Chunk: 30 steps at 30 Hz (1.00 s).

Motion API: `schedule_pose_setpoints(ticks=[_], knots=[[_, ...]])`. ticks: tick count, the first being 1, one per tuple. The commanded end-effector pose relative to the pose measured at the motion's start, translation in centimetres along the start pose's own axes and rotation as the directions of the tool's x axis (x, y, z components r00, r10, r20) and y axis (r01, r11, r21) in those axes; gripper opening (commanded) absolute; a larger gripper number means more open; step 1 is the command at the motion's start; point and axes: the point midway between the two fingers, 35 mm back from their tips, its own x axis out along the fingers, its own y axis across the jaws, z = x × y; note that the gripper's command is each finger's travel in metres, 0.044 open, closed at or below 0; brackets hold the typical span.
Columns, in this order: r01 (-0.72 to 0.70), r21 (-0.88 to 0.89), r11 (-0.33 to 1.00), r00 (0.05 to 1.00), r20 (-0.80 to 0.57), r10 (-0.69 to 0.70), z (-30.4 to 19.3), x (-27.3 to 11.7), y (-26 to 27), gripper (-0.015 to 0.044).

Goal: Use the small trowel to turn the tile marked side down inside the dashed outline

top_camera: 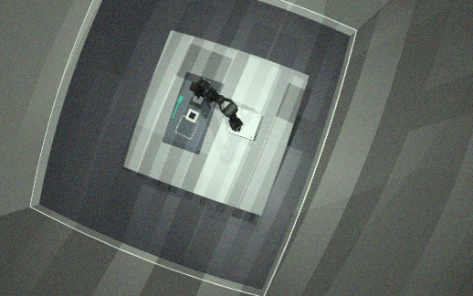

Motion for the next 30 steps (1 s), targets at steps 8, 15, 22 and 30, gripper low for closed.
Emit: schedule_pose_setpoints(ticks=[8, 15, 22, 30], knots=[[-0.022, -0.024, 0.999, 0.998, 0.051, 0.024, -5.5, -0.8, -0.6, 0.0], [-0.023, -0.024, 0.999, 0.998, 0.051, 0.024, -5.5, -0.5, -0.9, 0.0], [-0.023, -0.024, 0.999, 0.998, 0.051, 0.024, -5.5, 0.5, -1.5, 0.0], [-0.023, -0.024, 0.999, 0.998, 0.051, 0.024, -5.5, 1.5, -2.3, 0.0]])
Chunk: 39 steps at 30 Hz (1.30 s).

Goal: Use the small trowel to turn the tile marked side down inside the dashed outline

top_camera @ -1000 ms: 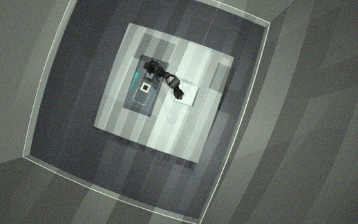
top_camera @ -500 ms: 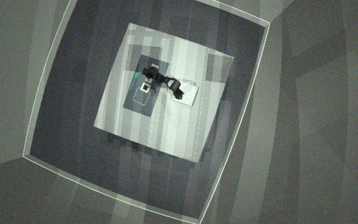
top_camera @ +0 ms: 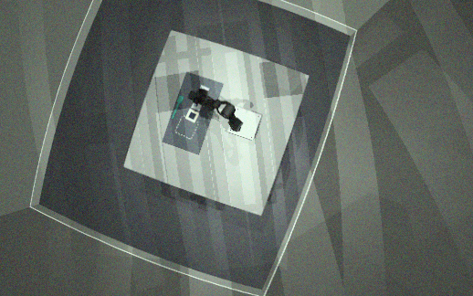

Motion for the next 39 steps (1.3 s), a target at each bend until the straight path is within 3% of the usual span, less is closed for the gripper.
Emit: schedule_pose_setpoints(ticks=[1, 39], knots=[[-0.005, 0.002, 1.0, 1.0, 0.007, 0.005, 0.0, 0.5, -0.4, 0.0], [-0.005, 0.005, 1.0, 1.0, 0.004, 0.005, -4.7, 1.1, -0.7, 0.0]])
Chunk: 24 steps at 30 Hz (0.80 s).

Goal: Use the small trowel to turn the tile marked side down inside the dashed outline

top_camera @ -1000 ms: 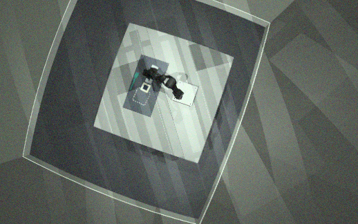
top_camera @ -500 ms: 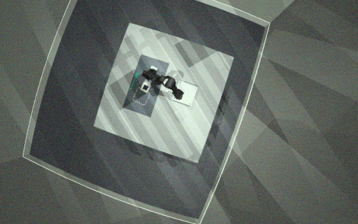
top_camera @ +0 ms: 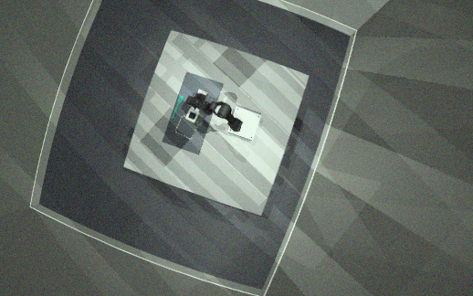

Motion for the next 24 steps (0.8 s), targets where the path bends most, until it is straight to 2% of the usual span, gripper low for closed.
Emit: schedule_pose_setpoints(ticks=[1, 10, 24], knots=[[-0.002, -0.001, 1.0, 1.0, -0.01, 0.002, -1.0, -0.1, 0.0, 0.0], [0.001, 0.076, 0.997, 0.997, -0.075, 0.005, -0.5, -0.8, 0.8, 0.0], [0.001, 0.079, 0.997, 0.997, -0.078, 0.006, -2.3, -2.8, 3.2, 0.0]])
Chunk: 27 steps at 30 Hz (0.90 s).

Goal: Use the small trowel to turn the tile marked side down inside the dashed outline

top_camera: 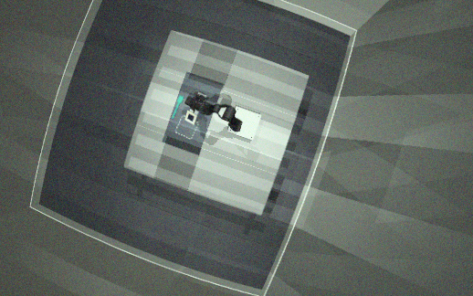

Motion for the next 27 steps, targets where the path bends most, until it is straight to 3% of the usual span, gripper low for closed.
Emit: schedule_pose_setpoints(ticks=[1, 27], knots=[[-0.032, 0.003, 0.999, 0.999, -0.001, 0.032, -0.9, -0.7, 1.8, 0.0], [-0.032, 0.007, 0.999, 0.999, -0.005, 0.032, -6.5, -1.0, 2.3, 0.0]])
